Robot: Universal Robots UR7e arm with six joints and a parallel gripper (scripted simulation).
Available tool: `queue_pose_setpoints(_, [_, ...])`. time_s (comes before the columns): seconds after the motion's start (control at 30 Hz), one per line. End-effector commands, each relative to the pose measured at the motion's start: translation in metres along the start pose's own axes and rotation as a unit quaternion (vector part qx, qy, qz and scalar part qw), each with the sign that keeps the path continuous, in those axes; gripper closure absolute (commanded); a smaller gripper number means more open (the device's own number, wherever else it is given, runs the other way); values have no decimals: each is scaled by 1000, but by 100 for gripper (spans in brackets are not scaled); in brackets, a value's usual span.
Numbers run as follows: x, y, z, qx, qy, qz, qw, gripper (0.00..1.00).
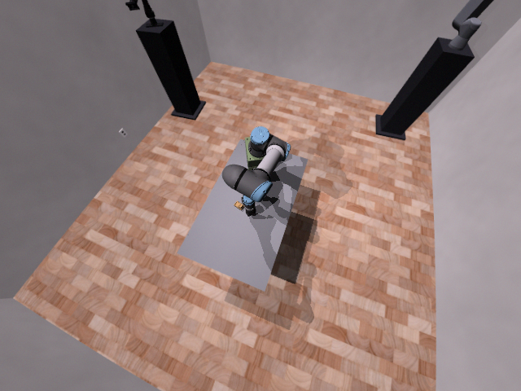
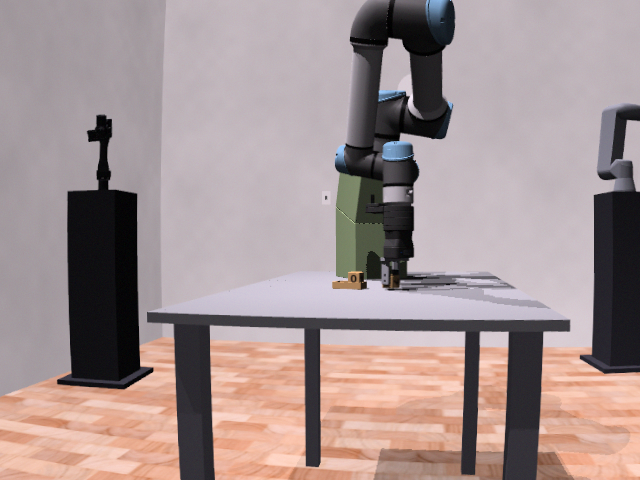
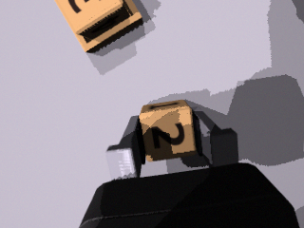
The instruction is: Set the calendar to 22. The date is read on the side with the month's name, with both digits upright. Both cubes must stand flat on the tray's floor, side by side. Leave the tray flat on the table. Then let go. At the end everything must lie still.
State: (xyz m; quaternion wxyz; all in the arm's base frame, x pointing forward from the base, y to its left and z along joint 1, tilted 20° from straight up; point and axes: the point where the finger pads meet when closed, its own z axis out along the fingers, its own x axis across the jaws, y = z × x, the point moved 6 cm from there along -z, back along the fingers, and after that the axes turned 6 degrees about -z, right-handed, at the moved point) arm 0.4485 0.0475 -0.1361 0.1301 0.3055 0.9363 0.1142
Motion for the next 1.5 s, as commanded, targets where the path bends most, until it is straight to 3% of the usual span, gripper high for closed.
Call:
queue_pose_setpoints(0.0, [0,0,0,0,-1,0,1000,40])
queue_pose_setpoints(1.47, [0,0,4,0,-1,0,1000,40])
